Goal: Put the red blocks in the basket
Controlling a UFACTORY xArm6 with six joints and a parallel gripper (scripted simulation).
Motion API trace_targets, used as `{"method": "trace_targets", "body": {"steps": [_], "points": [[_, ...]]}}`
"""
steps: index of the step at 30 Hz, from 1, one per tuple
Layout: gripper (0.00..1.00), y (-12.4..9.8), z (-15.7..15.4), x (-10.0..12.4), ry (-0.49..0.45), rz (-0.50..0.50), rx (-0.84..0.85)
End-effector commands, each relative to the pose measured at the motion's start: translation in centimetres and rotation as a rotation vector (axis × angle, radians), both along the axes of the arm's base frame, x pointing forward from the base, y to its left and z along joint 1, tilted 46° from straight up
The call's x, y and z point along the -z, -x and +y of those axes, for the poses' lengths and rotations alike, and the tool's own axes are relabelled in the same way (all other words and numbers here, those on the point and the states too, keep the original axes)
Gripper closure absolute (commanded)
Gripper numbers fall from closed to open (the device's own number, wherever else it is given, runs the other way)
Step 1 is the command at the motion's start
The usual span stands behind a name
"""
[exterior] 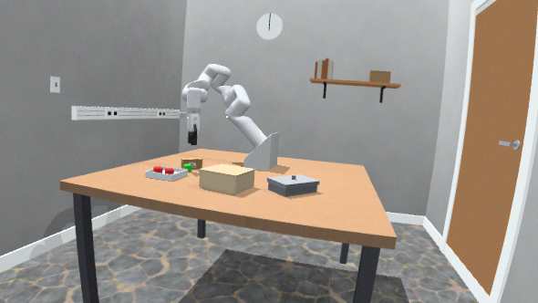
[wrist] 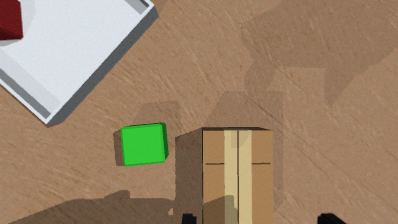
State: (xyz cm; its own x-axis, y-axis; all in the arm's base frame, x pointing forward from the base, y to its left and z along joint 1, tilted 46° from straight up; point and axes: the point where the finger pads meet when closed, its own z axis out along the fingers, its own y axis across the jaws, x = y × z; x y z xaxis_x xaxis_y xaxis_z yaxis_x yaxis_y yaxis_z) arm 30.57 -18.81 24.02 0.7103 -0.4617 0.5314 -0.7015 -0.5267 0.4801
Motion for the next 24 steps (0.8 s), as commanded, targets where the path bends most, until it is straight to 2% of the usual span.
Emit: {"method": "trace_targets", "body": {"steps": [1,21,23,24], "points": [[0.27,0.2,1.5,-1.5,0.003,0.000,0.003],[0.27,0.3,2.8,-2.8,0.003,0.000,0.003],[0.27,0.3,3.5,-2.0,0.001,0.035,-0.033],[0.27,0.3,4.9,-0.6,0.000,0.099,-0.096]]}}
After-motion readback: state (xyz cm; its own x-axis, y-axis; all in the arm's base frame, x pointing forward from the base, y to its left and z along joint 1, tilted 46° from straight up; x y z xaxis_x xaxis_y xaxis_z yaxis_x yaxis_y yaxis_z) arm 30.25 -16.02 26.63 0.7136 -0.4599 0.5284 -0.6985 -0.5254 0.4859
